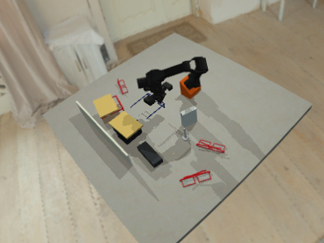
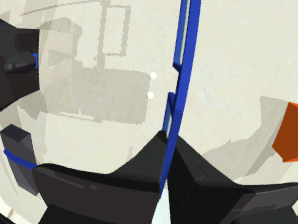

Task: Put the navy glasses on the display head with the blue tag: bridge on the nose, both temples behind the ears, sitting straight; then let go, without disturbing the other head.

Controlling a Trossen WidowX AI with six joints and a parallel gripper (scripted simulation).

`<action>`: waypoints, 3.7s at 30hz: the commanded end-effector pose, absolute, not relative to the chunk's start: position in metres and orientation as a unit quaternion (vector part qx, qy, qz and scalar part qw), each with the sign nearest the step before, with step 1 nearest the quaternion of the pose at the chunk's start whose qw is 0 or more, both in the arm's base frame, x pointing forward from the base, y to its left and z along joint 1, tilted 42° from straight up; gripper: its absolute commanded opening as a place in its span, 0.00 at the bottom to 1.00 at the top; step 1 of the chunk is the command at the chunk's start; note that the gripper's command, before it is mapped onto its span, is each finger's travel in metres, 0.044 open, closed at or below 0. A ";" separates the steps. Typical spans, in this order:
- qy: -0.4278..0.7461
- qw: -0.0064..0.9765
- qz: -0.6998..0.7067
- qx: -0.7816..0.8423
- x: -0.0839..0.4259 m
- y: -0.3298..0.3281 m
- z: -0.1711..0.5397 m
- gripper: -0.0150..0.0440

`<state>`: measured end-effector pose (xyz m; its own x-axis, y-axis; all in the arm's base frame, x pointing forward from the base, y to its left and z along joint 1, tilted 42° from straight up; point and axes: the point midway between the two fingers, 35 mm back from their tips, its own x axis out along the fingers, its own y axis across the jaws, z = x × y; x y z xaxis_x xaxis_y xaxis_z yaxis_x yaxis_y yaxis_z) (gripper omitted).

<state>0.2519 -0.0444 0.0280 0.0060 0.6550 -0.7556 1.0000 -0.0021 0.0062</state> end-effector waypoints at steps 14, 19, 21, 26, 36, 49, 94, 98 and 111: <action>0.642 0.289 -0.292 0.647 0.250 -0.034 0.016 0.25; 0.642 0.289 -0.292 0.647 0.250 -0.031 0.013 0.25; 0.642 0.289 -0.292 0.647 0.250 -0.030 0.012 0.25; 0.642 0.289 -0.292 0.647 0.250 -0.027 0.010 0.25; 0.642 0.289 -0.292 0.647 0.250 -0.027 0.010 0.25; 0.637 0.295 -0.293 0.650 0.265 -0.026 0.010 0.25; 0.639 0.294 -0.292 0.648 0.316 -0.026 0.010 0.25; 0.639 0.294 -0.292 0.648 0.321 -0.026 0.010 0.25; 0.638 0.294 -0.292 0.648 0.337 -0.027 0.011 0.25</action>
<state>0.3304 -0.0259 0.0088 0.0070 0.6546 -0.7559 1.0000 -0.0065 0.0036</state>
